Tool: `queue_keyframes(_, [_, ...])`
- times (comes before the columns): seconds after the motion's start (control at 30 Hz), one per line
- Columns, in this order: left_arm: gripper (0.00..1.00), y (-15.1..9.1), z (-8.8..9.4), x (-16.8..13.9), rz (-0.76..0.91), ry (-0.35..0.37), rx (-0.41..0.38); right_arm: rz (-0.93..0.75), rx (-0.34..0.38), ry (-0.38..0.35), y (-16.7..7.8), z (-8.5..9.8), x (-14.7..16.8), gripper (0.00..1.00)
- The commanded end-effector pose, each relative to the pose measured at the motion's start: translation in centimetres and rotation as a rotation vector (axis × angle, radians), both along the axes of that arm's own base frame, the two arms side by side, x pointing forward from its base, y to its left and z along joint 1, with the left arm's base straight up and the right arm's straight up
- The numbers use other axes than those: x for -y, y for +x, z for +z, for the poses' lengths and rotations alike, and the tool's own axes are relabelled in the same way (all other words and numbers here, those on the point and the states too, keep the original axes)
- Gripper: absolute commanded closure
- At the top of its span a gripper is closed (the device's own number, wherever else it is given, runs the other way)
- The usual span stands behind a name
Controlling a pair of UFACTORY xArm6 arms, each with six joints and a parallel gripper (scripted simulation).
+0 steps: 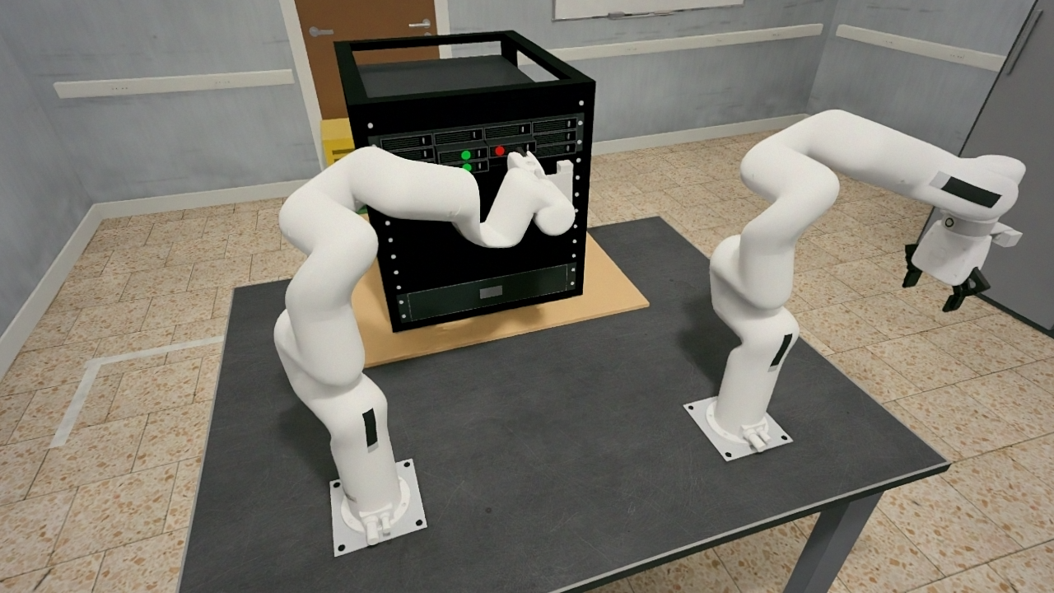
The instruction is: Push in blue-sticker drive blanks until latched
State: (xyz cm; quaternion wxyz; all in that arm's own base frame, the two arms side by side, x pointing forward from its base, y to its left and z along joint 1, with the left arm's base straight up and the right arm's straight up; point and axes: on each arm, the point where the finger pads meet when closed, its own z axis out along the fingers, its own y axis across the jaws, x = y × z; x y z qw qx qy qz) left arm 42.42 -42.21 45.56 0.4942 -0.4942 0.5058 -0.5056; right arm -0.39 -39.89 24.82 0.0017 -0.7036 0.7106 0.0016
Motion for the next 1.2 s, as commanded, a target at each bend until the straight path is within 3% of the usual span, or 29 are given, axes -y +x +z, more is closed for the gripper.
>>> queue_keyframes(0.0, [1.0, 0.07, 0.24, -0.01, 0.0, -0.004, 0.002, 0.0, 0.0, -0.005, 0.0, 0.17, 0.1, 0.0])
queue_keyframes(1.17, [1.0, 0.72, 0.25, 0.01, 0.0, -0.004, 0.002, 0.0, 0.0, -0.005, 0.0, 0.17, 0.1, 0.0])
